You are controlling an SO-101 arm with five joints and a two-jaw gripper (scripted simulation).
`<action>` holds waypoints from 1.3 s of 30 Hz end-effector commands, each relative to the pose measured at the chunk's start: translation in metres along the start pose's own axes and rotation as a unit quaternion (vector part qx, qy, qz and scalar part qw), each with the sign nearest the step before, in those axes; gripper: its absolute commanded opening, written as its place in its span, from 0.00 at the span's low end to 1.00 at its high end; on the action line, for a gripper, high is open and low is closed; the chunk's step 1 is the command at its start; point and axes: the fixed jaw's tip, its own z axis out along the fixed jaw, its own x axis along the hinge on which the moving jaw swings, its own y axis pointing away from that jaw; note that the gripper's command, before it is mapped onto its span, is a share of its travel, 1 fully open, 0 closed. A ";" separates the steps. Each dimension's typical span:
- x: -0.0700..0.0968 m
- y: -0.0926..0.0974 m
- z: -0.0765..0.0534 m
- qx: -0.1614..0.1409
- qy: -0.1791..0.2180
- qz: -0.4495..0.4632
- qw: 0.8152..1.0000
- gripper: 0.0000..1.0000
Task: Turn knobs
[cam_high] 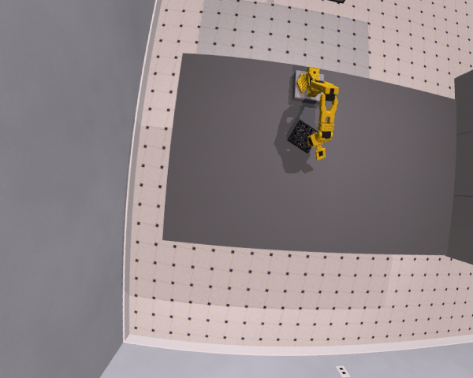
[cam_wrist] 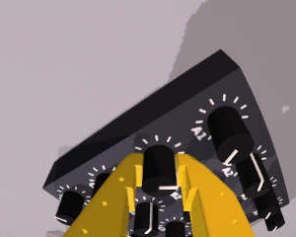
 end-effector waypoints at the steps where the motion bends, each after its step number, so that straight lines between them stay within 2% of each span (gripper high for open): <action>1: 0.002 0.003 0.003 -0.007 0.008 -0.037 0.999 0.01; 21: 0.004 0.003 0.003 -0.008 0.007 -0.176 0.984 0.01; 39: 0.005 0.002 0.003 -0.009 0.006 -0.311 0.950 0.01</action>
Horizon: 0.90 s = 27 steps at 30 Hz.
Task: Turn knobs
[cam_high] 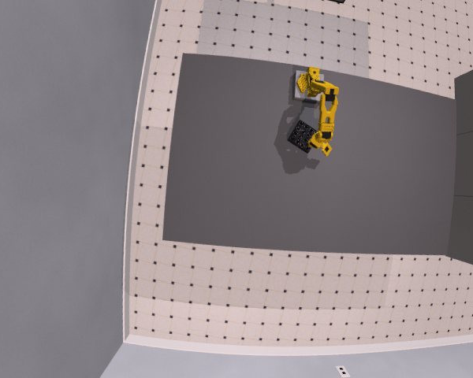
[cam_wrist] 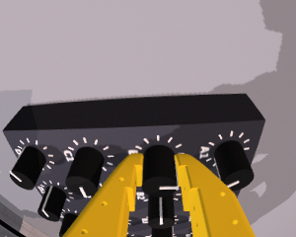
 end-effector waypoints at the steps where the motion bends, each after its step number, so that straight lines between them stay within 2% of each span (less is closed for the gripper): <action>1: 0.000 0.004 0.003 -0.010 0.004 -0.029 1.000 0.01; 16: 0.001 0.004 0.003 -0.011 0.003 -0.142 0.990 0.01; 27: 0.002 0.003 0.003 -0.011 0.002 -0.237 0.972 0.01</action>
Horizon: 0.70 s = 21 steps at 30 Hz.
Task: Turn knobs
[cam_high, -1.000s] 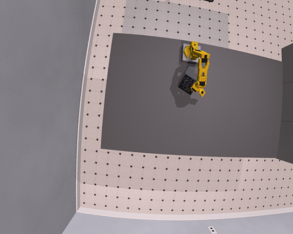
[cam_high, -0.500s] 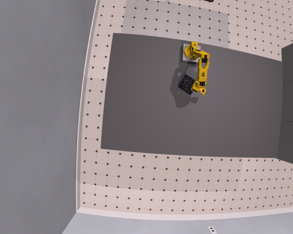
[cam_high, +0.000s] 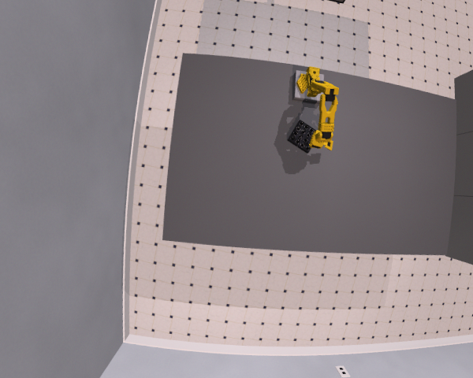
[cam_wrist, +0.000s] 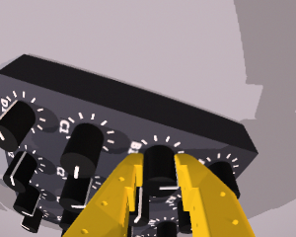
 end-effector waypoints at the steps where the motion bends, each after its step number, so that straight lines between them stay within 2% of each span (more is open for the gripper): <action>1: -0.002 0.004 0.003 -0.011 0.001 -0.039 0.999 0.01; 11: -0.001 0.003 0.003 -0.011 0.000 -0.109 0.994 0.01; 21: 0.000 0.003 0.003 -0.011 -0.001 -0.195 0.981 0.01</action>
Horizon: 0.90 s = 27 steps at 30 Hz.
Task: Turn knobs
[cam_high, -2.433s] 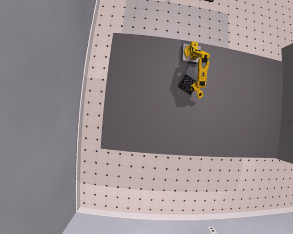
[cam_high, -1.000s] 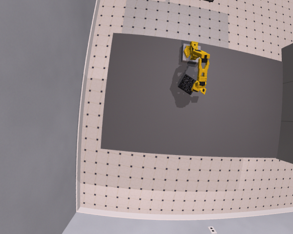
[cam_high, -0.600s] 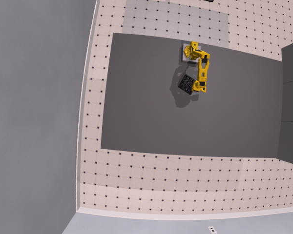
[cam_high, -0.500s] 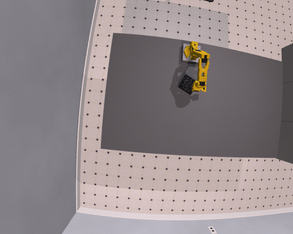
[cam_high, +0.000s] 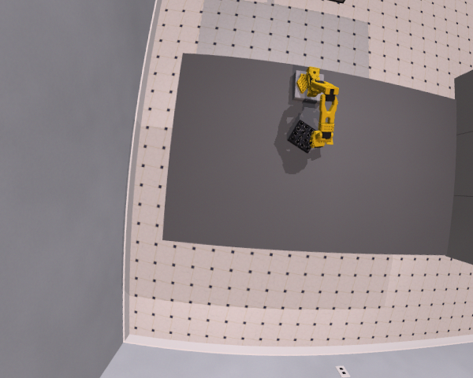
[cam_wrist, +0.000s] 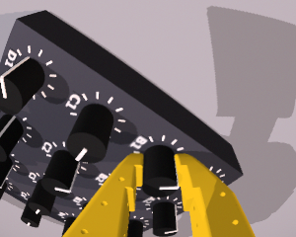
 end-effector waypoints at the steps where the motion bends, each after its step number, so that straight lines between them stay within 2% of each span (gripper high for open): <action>1: -0.003 0.003 0.003 -0.011 -0.002 -0.031 0.999 0.01; 19: -0.001 0.003 0.003 -0.011 -0.003 -0.161 0.987 0.01; 27: -0.001 0.002 0.003 -0.011 -0.004 -0.230 0.973 0.01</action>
